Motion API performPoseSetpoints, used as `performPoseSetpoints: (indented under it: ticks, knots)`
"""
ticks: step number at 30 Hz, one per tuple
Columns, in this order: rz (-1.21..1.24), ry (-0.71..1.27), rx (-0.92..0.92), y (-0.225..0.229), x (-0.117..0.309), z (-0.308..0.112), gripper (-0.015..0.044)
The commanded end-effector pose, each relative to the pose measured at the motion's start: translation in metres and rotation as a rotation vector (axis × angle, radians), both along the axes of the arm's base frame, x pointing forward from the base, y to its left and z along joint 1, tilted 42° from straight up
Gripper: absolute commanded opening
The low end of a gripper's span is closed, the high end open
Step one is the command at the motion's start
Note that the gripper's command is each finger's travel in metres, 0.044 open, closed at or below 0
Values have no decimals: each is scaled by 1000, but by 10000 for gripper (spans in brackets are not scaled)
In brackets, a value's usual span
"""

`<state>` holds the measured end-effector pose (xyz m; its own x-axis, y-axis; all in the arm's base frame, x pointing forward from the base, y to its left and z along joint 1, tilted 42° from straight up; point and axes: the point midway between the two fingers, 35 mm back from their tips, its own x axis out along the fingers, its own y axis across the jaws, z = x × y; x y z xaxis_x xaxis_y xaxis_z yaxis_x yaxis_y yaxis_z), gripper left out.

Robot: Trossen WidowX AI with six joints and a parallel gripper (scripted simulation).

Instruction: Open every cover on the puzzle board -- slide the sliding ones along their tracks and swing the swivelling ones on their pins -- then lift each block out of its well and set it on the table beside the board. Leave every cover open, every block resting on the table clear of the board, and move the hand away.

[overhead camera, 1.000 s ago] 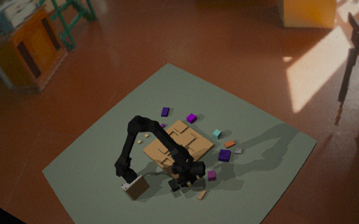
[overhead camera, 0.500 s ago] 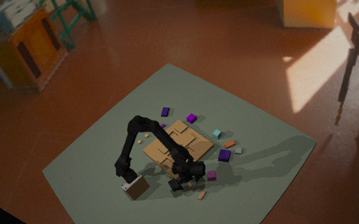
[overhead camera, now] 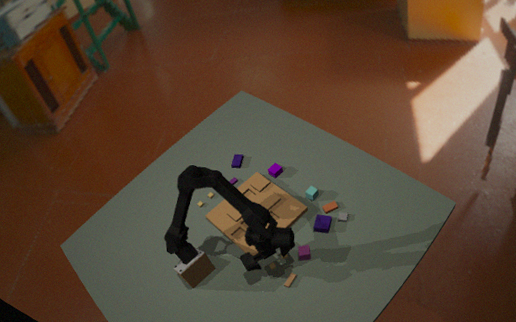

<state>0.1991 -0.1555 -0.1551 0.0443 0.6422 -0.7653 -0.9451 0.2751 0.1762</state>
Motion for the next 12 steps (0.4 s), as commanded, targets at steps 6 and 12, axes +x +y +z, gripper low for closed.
performPoseSetpoints:
  ticks: [6, 12]
  knots:
    - [8, -1, 4, -18, -2, 22, 440]
    - [9, -3, 10, -26, -4, 34, 440]
